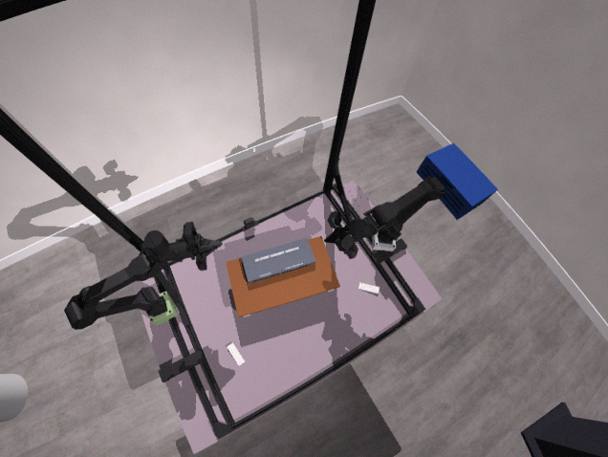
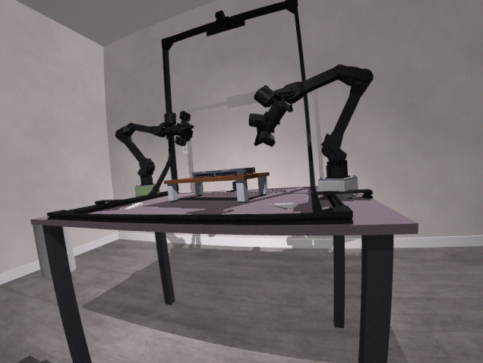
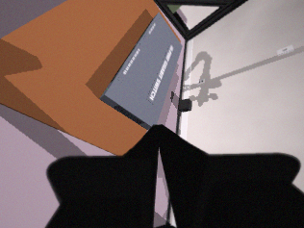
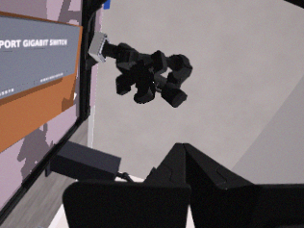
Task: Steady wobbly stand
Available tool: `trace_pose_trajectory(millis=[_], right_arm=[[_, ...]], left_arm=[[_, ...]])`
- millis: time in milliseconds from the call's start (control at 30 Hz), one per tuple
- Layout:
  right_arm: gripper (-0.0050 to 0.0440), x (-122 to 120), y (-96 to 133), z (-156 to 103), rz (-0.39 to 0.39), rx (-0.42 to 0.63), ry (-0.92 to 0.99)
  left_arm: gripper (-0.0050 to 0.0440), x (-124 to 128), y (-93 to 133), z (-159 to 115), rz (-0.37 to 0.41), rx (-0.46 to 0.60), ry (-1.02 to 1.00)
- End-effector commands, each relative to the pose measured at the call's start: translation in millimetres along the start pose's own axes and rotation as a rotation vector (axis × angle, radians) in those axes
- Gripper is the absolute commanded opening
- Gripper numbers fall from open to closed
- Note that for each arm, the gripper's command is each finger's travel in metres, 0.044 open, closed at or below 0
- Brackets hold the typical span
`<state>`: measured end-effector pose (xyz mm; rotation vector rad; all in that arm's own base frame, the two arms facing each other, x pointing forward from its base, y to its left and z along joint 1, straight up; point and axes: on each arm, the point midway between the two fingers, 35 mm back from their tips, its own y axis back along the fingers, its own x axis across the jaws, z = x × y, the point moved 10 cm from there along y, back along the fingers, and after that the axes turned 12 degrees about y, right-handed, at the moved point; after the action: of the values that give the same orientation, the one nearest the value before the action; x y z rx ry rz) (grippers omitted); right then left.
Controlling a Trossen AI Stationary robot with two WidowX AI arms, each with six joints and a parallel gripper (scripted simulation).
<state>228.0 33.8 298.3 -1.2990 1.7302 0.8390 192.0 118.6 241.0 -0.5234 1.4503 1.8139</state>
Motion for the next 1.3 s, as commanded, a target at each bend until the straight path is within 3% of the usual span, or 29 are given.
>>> trace_pose_trajectory(millis=[0, 133, 200, 233, 333, 500, 600, 700, 767, 800, 933, 1133, 1267], right_arm=[[0.0, 44.7, -15.4, 5.6, 0.217, -0.081, -0.156], [0.0, 30.5, -20.9, -3.5, 0.384, -0.142, -0.275], [0.0, 30.5, -20.9, -3.5, 0.384, -0.142, -0.275], [0.0, 40.1, -12.9, 5.7, 0.291, -0.081, -0.197], [0.0, 58.6, -18.8, 1.8, 0.526, -0.097, -0.379], [0.0, 98.1, -0.2, -1.4, 0.727, -0.033, -0.553], [0.0, 105.5, 10.4, -5.2, 0.853, 0.021, -0.652], [0.0, 98.9, 0.7, -9.7, 0.984, 0.056, -0.747], [0.0, 98.9, 0.7, -9.7, 0.984, 0.056, -0.747], [0.0, 101.7, 5.0, -3.3, 0.877, 0.031, -0.667], [0.0, 106.4, 5.8, -14.1, 1.147, 0.147, -0.877], [0.0, 103.1, 28.9, -26.8, 1.368, 0.322, -1.055], [0.0, 103.1, 15.7, -32.6, 1.515, 0.431, -1.168]], left_arm=[[0.0, 24.3, 4.0, -16.6, 0.231, 0.114, -0.108], [0.0, 6.8, -2.8, -11.1, 0.407, 0.201, -0.19], [0.0, 6.8, -2.8, -11.1, 0.407, 0.201, -0.19], [0.0, 15.7, 1.4, -13.2, 0.269, 0.135, -0.121], [0.0, 15.5, 2.1, -16.6, 0.411, 0.226, -0.2], [0.0, 13.1, 7.5, -21.8, 0.634, 0.407, -0.355], [0.0, 10.9, 10.7, -23.3, 0.72, 0.492, -0.425], [0.0, 10.9, 10.7, -23.3, 0.72, 0.492, -0.425], [0.0, 10.9, 10.7, -23.3, 0.72, 0.492, -0.425], [0.0, 12.5, 12.2, -22.6, 0.656, 0.434, -0.384], [0.0, 11.9, 11.6, -22.9, 0.682, 0.457, -0.4], [0.0, 10.9, 10.7, -23.3, 0.72, 0.492, -0.425], [0.0, 10.9, 10.7, -23.3, 0.72, 0.492, -0.425]])
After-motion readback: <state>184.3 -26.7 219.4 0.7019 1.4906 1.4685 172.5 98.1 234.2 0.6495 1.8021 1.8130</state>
